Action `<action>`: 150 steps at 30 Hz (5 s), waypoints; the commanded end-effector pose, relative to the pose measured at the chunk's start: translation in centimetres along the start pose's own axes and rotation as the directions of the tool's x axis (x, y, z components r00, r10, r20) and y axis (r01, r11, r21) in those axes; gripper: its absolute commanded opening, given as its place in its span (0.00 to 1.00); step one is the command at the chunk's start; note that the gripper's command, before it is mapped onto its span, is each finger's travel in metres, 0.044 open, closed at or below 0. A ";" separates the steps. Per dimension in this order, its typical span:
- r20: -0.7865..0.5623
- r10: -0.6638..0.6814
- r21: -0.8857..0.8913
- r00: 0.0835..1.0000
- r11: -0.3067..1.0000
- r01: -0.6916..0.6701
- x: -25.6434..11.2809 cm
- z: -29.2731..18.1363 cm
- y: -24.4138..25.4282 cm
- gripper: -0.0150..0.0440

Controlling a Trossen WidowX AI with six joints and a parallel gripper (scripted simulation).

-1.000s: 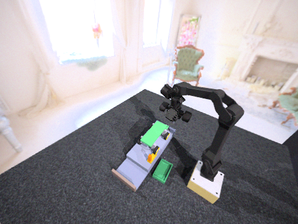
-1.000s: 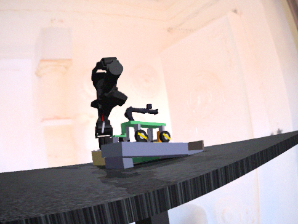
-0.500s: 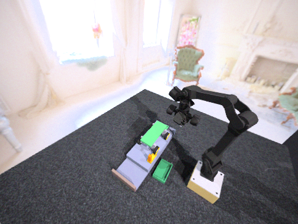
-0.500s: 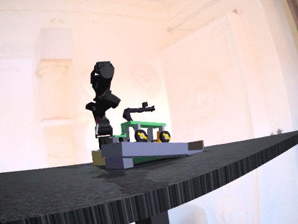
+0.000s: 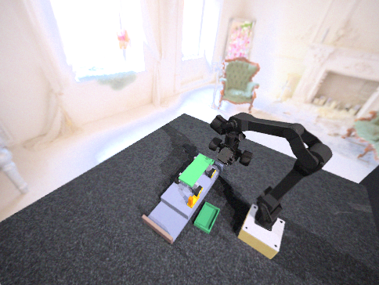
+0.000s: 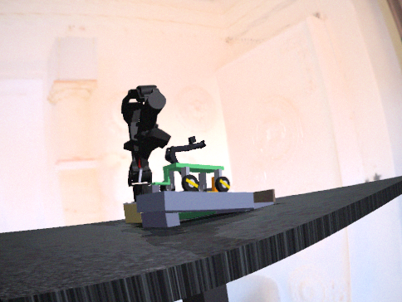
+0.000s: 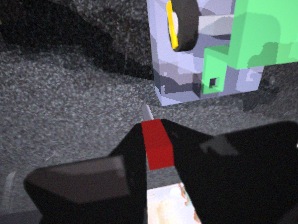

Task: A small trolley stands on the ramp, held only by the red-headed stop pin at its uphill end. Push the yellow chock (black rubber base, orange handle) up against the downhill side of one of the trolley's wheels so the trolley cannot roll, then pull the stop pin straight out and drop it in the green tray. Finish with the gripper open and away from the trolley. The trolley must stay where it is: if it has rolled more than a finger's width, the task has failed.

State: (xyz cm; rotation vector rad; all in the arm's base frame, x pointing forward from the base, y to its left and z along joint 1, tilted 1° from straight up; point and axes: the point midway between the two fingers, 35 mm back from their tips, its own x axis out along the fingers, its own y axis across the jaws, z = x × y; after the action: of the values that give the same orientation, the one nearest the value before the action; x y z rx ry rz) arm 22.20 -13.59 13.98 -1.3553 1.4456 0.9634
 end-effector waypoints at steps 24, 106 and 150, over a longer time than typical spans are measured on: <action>0.003 0.003 0.001 1.000 1.000 -0.003 -1.2 10.4 -0.2 0.25; 0.269 -0.011 -0.953 0.963 0.145 0.267 -2.3 20.5 0.4 0.25; 0.466 0.018 -0.882 0.885 -0.073 0.466 2.3 23.0 3.2 0.25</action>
State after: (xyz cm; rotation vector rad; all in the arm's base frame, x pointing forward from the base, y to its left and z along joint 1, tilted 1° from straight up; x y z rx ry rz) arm 21.41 7.43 6.03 -2.1687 -0.1484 2.0897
